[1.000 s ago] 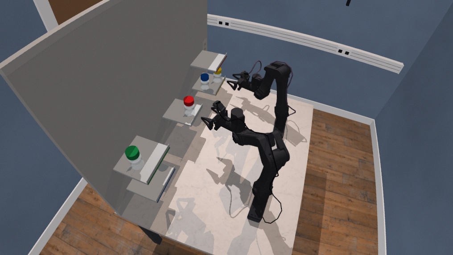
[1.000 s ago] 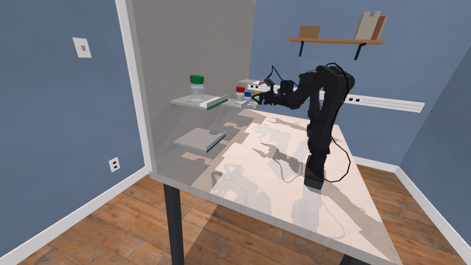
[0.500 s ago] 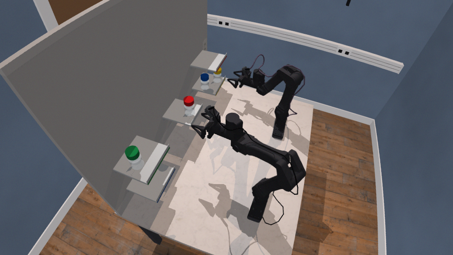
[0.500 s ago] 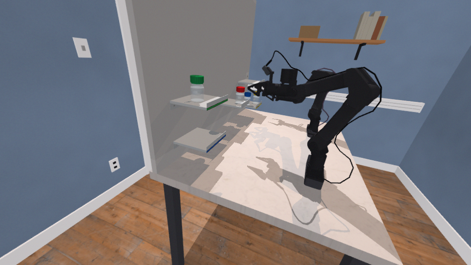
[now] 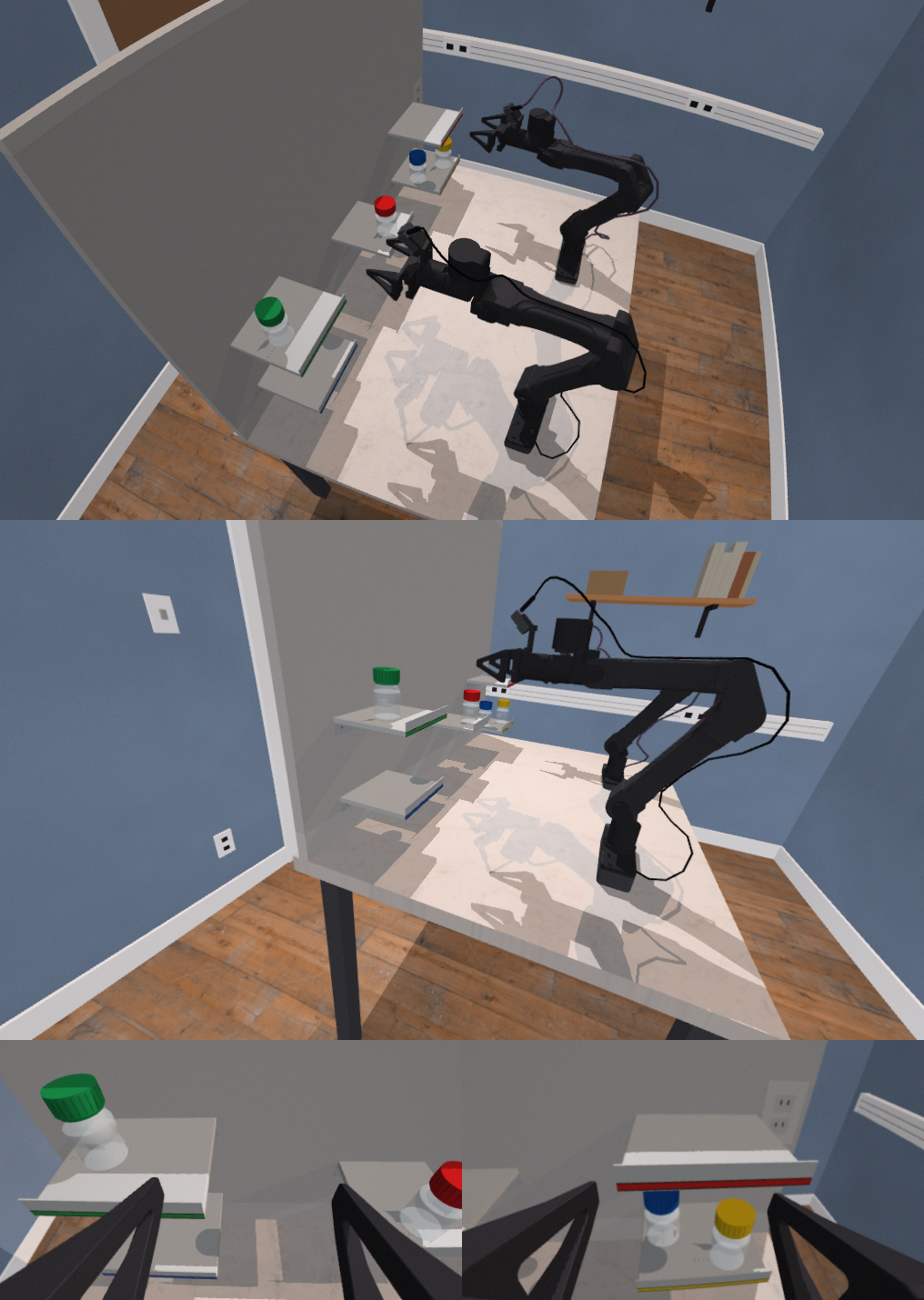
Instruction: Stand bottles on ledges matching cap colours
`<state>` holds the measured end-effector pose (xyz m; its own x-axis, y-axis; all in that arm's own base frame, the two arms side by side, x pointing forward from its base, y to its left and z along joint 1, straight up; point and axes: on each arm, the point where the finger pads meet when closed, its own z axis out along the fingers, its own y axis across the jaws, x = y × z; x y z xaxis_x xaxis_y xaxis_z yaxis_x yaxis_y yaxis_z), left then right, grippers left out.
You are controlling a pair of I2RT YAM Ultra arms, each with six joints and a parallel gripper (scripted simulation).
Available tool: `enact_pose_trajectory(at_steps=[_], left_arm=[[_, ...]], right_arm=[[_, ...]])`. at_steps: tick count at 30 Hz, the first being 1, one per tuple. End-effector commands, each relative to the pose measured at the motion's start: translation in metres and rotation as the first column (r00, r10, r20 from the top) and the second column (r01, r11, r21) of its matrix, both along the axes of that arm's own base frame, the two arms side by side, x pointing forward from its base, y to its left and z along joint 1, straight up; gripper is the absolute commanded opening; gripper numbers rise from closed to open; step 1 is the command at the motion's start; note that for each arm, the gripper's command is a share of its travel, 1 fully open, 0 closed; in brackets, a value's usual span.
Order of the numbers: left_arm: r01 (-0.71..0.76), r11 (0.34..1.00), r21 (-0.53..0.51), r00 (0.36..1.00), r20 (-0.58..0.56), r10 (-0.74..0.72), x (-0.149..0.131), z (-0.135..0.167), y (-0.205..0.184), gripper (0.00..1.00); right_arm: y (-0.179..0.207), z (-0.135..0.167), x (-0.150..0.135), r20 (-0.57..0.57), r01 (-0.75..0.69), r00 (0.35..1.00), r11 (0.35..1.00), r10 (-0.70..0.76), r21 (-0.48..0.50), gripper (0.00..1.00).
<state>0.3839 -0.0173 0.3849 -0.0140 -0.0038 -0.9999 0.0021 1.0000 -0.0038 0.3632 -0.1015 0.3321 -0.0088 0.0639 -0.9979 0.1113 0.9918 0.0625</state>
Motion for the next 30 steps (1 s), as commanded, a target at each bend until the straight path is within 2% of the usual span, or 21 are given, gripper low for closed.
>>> enact_pose_trajectory(at_steps=[1,8,10,15,19,30], left_arm=[[0.030,0.999,0.011,0.999,0.014,-0.030,-0.004,0.022,0.007,0.89],[0.001,1.000,0.010,1.000,0.020,-0.001,-0.002,0.028,0.019,0.89],[0.001,1.000,0.010,1.000,0.020,-0.001,-0.002,0.028,0.019,0.89],[0.000,1.000,0.009,1.000,0.021,0.000,-0.002,0.028,0.019,0.89],[0.000,1.000,0.009,1.000,0.027,-0.001,-0.002,0.030,0.019,0.89],[-0.002,1.000,0.004,0.999,0.032,0.002,-0.004,0.029,0.018,0.89]], right_arm=[[0.008,0.001,-0.003,-0.189,0.022,0.982,0.996,-0.007,0.081,1.00],[0.025,0.075,-0.006,-0.142,-0.003,0.990,0.997,0.013,0.074,1.00],[0.025,0.075,-0.006,-0.142,-0.003,0.990,0.997,0.013,0.074,1.00],[0.032,0.104,-0.009,-0.118,-0.016,0.993,0.997,0.024,0.069,1.00],[0.034,0.119,-0.008,-0.087,-0.025,0.996,0.998,0.030,0.056,1.00],[0.035,0.121,-0.009,-0.081,-0.026,0.996,0.998,0.030,0.054,1.00]])
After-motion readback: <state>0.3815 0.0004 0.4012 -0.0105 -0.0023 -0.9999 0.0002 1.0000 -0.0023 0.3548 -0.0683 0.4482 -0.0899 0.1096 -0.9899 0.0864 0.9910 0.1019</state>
